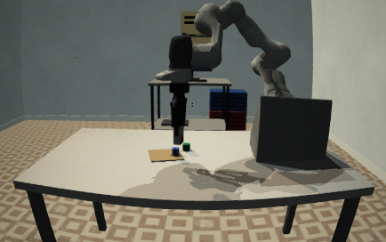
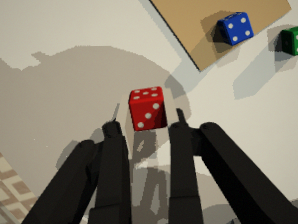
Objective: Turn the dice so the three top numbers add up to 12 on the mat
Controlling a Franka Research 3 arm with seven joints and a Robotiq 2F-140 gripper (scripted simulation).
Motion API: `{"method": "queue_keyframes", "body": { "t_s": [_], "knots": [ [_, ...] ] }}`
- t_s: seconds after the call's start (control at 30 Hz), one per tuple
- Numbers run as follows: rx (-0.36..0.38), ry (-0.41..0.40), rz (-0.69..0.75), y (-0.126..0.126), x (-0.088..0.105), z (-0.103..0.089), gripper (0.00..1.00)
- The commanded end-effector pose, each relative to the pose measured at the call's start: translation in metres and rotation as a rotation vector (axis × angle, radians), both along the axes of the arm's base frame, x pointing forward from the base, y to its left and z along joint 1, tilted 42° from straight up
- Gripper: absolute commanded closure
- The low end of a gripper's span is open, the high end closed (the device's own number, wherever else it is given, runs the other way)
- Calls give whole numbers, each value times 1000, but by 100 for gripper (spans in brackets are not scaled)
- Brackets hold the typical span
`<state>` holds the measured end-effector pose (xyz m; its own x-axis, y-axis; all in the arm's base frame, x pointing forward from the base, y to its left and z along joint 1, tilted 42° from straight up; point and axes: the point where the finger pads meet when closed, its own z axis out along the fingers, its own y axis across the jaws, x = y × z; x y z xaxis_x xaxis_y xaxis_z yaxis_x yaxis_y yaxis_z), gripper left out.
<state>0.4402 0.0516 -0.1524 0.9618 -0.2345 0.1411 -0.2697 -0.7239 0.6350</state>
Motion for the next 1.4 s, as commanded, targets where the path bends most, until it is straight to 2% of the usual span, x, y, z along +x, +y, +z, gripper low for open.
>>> {"method": "queue_keyframes", "body": {
  "t_s": [0.0, 0.33, 0.4, 0.47, 0.83, 0.9, 1.37],
  "knots": [
    [-22, 24, 1, -2, -6, 8, 84],
    [-22, 27, 4, -2, -5, 9, 84],
    [-16, 66, 49, -16, 11, 23, 84],
    [-9, 143, 139, -48, 39, 51, 84],
    [-7, 180, 180, -64, 51, 65, 84],
    [-6, 218, 224, -83, 63, 81, 84],
    [-6, 221, 226, -84, 64, 81, 84]
  ]
}}
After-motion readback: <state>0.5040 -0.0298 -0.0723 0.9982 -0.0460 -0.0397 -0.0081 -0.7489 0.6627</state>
